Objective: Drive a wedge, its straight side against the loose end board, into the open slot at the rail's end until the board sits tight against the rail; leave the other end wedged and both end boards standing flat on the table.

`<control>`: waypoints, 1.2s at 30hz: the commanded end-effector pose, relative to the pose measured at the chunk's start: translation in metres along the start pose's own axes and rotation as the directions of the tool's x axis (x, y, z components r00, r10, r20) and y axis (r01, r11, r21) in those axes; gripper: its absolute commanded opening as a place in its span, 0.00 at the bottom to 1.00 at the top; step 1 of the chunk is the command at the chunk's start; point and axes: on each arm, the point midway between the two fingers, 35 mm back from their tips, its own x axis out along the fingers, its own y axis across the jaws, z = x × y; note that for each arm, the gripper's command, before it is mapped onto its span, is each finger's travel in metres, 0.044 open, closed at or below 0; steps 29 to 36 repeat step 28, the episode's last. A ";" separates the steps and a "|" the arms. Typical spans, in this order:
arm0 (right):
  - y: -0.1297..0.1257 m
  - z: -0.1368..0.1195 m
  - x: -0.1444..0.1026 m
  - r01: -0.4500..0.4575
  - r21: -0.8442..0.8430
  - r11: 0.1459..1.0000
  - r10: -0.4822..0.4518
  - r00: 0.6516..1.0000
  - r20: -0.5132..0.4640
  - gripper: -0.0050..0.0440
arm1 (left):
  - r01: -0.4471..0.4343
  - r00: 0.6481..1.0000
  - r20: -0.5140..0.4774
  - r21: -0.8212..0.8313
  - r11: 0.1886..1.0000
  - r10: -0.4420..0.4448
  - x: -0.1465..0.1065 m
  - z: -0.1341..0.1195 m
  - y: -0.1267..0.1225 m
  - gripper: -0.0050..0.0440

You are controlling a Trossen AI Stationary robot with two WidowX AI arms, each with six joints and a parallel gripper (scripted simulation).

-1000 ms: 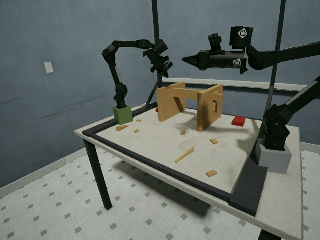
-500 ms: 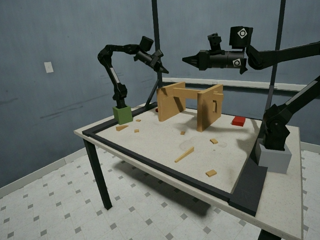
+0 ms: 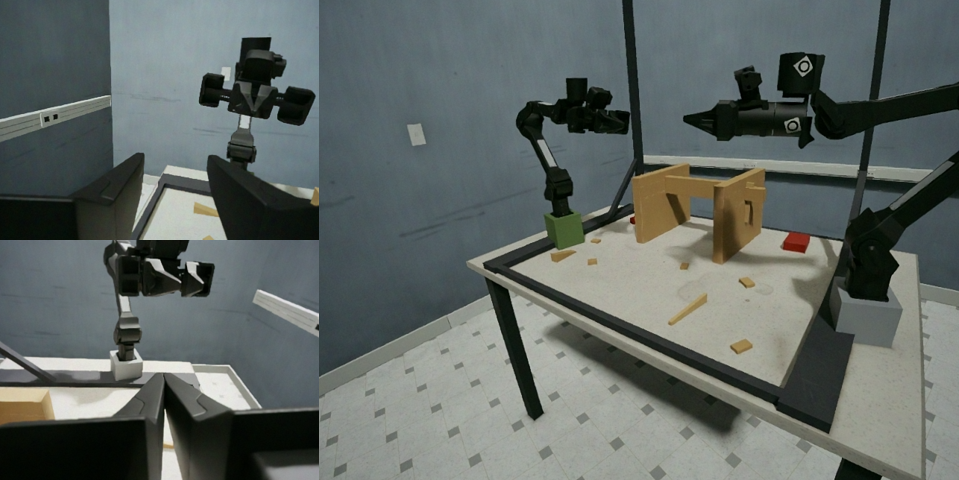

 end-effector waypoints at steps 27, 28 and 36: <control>-0.058 0.017 -0.029 0.209 0.154 0.966 -0.237 0.953 0.191 0.00 | 0.006 1.000 0.023 -0.005 1.000 -0.005 0.000 0.011 -0.001 0.46; -0.058 0.017 -0.029 0.209 0.154 0.966 -0.237 0.953 0.191 0.00 | 0.006 1.000 0.023 -0.005 1.000 -0.005 0.000 0.011 -0.001 0.46; -0.058 0.017 -0.029 0.209 0.154 0.966 -0.237 0.953 0.191 0.00 | 0.006 1.000 0.023 -0.005 1.000 -0.005 0.000 0.011 -0.001 0.46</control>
